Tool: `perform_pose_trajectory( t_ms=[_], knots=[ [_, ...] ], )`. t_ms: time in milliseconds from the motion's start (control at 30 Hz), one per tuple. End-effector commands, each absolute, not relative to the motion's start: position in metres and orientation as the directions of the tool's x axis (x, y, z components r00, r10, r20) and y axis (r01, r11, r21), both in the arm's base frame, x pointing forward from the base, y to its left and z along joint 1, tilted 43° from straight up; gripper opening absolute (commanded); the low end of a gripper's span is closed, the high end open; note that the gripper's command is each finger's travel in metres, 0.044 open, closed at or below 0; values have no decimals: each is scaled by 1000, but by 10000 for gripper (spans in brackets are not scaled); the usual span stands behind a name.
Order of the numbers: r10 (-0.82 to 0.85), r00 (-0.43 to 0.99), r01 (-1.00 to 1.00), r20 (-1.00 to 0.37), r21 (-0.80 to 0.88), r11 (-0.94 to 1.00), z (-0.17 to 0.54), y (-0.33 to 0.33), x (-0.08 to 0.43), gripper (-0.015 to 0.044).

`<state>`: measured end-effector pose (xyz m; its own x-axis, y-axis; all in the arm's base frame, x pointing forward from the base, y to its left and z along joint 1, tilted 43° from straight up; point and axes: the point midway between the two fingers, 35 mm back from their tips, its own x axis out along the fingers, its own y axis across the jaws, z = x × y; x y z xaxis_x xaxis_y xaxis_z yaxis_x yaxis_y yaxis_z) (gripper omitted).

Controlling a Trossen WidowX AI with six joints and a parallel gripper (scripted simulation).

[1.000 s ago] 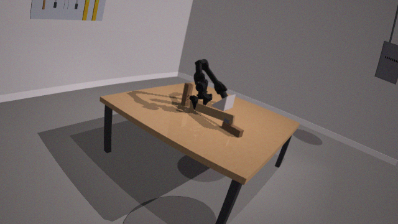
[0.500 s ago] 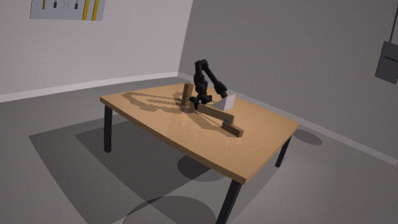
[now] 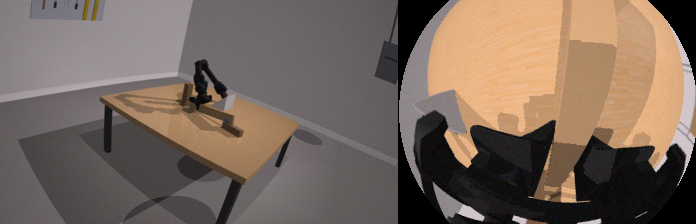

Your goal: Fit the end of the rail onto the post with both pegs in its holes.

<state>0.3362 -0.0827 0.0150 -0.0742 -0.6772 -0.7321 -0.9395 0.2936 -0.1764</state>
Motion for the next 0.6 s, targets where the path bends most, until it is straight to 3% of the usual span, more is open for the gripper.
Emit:
perform_pose_trajectory(
  t_ms=[0,567],
  knots=[
    [-679,-74,-940,-730,-176,292,15,-83,336,0],
    [-679,-74,-940,-731,-176,292,19,-79,337,0]
  ],
)
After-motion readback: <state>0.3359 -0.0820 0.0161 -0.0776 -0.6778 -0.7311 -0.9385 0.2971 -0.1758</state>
